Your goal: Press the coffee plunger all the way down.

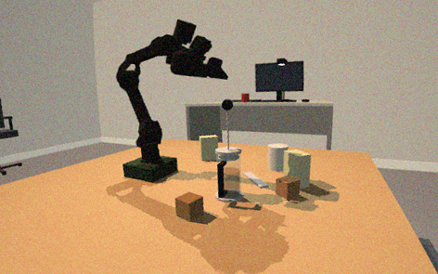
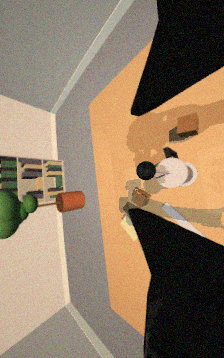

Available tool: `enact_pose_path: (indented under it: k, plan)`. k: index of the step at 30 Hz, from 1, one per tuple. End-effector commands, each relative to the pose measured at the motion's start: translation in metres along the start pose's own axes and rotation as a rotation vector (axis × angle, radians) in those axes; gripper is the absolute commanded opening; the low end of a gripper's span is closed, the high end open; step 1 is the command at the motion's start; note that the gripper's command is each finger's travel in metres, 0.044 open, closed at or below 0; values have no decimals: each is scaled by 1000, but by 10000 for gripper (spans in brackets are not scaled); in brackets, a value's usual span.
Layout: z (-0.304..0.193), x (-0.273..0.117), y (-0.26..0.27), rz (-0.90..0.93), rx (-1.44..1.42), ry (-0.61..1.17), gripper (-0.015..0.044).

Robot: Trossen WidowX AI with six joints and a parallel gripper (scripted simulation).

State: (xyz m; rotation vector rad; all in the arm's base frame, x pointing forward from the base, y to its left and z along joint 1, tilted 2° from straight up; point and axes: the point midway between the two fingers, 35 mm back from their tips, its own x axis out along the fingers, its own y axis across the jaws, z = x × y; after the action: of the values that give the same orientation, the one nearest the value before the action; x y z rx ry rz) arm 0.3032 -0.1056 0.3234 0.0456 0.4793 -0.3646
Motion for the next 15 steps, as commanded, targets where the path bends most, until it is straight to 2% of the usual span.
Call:
enact_pose_path:
  k: [1,5,15]
  plan:
    - [-22,13,3,6,9,11,440]
    - [-48,26,4,9,7,11,440]
    - [-48,35,4,10,6,10,440]
